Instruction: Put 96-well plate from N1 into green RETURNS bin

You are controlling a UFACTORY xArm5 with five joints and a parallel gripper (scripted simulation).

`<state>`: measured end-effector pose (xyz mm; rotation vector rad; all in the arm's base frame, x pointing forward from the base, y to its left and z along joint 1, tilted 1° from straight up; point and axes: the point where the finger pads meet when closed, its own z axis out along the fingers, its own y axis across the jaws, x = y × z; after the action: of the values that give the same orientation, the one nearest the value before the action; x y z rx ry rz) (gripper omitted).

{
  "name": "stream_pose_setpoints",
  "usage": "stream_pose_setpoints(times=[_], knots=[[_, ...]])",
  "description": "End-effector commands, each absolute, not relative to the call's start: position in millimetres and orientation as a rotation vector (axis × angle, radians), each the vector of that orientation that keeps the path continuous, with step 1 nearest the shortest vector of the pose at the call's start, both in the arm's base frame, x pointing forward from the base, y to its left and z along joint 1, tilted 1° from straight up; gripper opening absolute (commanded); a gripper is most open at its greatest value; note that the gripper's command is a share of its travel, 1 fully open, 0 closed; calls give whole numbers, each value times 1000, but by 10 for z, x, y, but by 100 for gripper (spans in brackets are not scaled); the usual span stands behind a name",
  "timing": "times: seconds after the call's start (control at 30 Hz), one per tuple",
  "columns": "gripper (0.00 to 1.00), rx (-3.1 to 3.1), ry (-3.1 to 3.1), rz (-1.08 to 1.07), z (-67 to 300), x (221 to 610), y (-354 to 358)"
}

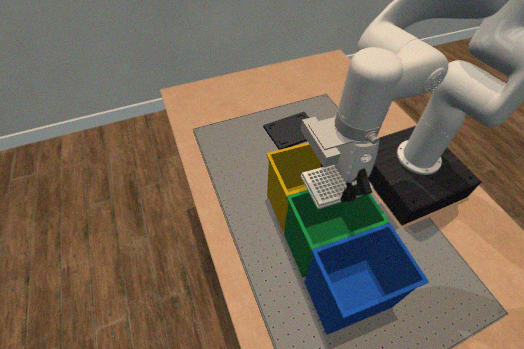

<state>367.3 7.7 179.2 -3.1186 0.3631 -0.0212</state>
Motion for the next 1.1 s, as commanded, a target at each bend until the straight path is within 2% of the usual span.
stream_pose_setpoints(times=[0.0,1.07], knots=[[0,-3117,364,-26,1802,3758,228],[0,-3117,364,-27,1800,3841,406]])
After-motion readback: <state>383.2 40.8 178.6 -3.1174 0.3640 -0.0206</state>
